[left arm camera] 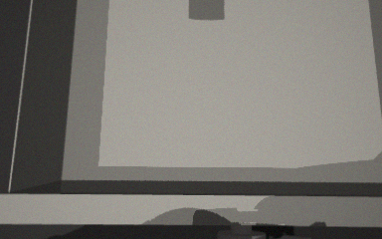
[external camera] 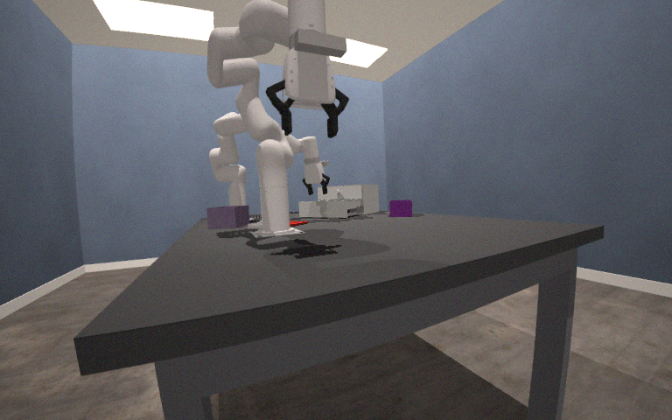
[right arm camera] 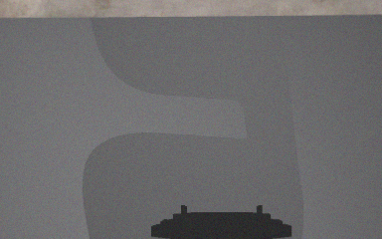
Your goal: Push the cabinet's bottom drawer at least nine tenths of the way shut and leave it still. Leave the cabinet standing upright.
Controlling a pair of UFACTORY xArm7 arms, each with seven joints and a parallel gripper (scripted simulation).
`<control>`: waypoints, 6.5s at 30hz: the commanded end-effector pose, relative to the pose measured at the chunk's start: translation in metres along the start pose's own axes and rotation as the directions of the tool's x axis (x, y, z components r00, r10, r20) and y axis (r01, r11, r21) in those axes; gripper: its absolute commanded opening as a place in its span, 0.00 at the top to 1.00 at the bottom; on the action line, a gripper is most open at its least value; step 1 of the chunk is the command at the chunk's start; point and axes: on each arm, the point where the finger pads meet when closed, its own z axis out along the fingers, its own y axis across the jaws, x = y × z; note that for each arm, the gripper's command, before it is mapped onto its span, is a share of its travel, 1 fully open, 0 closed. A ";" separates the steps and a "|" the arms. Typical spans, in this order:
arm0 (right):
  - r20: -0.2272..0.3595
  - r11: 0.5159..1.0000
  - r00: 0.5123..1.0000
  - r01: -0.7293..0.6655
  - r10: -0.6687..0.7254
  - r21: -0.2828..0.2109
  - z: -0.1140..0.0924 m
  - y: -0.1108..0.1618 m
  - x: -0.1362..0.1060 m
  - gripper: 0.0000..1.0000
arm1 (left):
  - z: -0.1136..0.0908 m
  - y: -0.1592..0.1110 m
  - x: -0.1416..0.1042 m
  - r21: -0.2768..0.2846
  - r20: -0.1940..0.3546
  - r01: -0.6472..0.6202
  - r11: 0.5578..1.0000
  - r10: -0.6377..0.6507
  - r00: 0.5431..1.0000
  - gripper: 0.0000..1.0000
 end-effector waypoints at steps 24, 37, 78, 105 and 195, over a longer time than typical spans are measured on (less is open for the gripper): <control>-0.002 1.000 1.000 0.000 0.000 0.000 -0.001 0.000 0.001 0.00 | 0.006 0.002 0.000 -0.002 0.000 0.000 1.000 0.000 1.000 0.00; -0.002 1.000 1.000 0.000 0.000 0.000 -0.001 0.000 0.001 0.00 | 0.006 0.002 0.000 -0.002 0.000 0.000 1.000 0.000 1.000 1.00; -0.002 1.000 1.000 0.000 0.000 0.000 -0.001 0.000 0.001 0.00 | -0.012 0.001 0.002 -0.002 -0.001 0.001 1.000 -0.001 1.000 0.40; -0.002 1.000 1.000 0.000 0.000 0.000 -0.001 0.000 0.001 0.00 | -0.012 0.001 0.002 -0.002 -0.001 0.001 1.000 -0.001 1.000 0.40; -0.002 1.000 1.000 0.000 0.000 0.000 -0.001 0.000 0.001 0.00 | 0.036 0.002 -0.010 -0.002 0.000 0.000 1.000 0.000 1.000 0.40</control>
